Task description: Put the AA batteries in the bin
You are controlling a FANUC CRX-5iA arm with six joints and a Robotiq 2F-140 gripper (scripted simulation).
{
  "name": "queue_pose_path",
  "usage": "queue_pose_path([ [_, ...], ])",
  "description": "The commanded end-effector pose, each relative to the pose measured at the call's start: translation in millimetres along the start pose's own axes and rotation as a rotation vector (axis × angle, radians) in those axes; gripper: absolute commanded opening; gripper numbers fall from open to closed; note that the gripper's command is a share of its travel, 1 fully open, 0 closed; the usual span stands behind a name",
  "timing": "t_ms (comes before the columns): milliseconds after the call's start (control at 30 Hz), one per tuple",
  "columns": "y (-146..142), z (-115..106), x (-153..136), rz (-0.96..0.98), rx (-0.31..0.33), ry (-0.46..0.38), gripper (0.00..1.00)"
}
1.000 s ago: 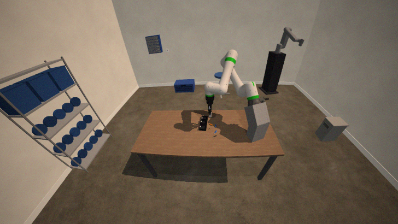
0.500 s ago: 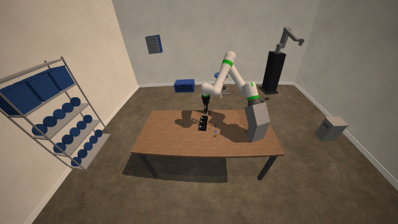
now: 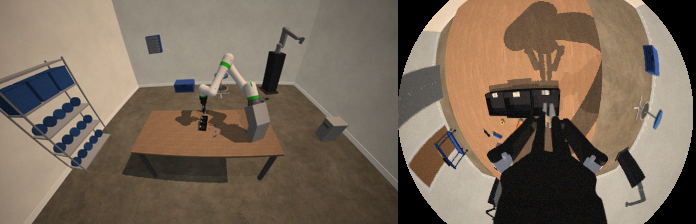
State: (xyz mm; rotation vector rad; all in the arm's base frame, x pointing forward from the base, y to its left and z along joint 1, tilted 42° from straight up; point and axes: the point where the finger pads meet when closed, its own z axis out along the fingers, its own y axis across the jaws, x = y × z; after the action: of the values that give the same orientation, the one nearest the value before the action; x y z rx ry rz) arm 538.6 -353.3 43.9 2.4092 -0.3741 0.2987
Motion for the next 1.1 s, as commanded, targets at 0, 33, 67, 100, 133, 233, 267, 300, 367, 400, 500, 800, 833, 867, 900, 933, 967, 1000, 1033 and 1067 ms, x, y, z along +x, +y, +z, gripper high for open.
queue_pose_path([
  [0,-0.1,8.3,0.3,0.000,0.000,0.001,0.05],
  [33,-0.1,11.0,0.3,0.000,0.000,0.001,0.05],
  [67,-0.1,13.6,0.3,0.000,0.000,0.001,0.05],
  [100,-0.1,16.3,0.3,0.000,0.000,0.001,0.05],
  [133,-0.1,16.3,0.3,0.000,0.000,0.001,0.05],
  [233,-0.1,21.6,0.3,0.000,0.000,0.001,0.05],
  [267,-0.1,24.3,0.3,0.000,0.000,0.001,0.05],
  [300,-0.1,27.0,0.3,0.000,0.000,0.001,0.05],
  [367,-0.1,32.3,0.3,0.000,0.000,0.001,0.05],
  [400,-0.1,35.0,0.4,0.000,0.000,0.001,0.05],
  [500,-0.1,43.0,0.4,0.000,0.000,0.001,0.05],
  [800,-0.1,54.4,0.4,0.000,0.000,0.001,0.05],
  [833,-0.1,54.4,0.4,0.000,0.000,0.001,0.05],
  [867,-0.1,54.4,0.4,0.000,0.000,0.001,0.05],
  [900,-0.1,54.4,0.4,0.000,0.000,0.001,0.05],
  [933,-0.1,54.4,0.4,0.000,0.000,0.001,0.05],
  [967,-0.1,54.4,0.4,0.000,0.000,0.001,0.05],
  [1000,-0.1,54.4,0.4,0.000,0.000,0.001,0.05],
  [1033,-0.1,54.4,0.4,0.000,0.000,0.001,0.05],
  [1067,-0.1,54.4,0.4,0.000,0.000,0.001,0.05],
])
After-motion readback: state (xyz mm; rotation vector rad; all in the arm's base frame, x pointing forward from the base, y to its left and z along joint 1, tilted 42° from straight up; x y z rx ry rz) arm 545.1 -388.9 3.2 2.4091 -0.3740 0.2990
